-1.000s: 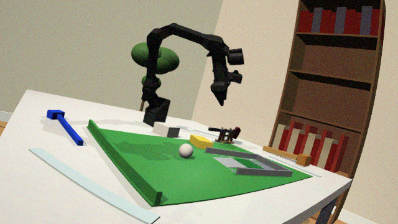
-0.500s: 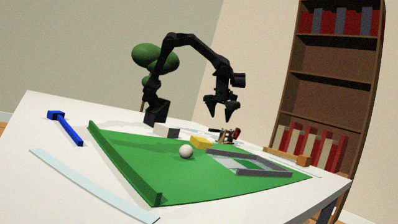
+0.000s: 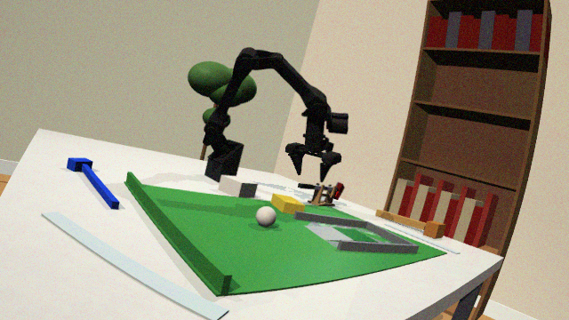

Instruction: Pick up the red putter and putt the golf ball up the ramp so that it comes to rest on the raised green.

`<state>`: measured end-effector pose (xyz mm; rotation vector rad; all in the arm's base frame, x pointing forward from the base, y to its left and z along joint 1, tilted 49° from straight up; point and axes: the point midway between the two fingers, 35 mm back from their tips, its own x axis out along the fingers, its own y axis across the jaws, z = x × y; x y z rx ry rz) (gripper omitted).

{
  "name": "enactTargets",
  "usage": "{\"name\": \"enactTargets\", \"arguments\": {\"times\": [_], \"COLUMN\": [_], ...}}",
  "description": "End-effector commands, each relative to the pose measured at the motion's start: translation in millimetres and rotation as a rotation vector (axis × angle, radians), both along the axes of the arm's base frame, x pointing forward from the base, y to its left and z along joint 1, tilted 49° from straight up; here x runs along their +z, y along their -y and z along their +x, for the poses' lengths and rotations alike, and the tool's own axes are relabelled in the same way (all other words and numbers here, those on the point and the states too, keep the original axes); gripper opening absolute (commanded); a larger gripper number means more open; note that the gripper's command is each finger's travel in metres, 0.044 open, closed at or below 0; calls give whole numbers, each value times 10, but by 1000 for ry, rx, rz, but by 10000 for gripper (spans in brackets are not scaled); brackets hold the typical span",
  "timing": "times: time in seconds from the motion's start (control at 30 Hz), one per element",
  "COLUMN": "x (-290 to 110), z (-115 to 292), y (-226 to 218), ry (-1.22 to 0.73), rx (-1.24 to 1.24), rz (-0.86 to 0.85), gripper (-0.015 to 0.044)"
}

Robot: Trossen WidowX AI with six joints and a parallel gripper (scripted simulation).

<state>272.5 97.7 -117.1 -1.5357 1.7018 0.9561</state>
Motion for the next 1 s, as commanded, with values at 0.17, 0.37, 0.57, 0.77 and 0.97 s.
{"name": "enactTargets", "arguments": {"times": [0.17, 0.37, 0.57, 0.77, 0.97], "x": [-114, -236, -254, -314, -377], "z": [-65, -87, -89, -98, -110], "y": [154, 293, 313, 380, 452], "ry": [-15, -15, -15, -14, -14], "rx": [3, 3, 3, 3, 3], "rz": [-13, -14, -14, -14, -15], "gripper": [440, 440, 440, 440, 440]}}
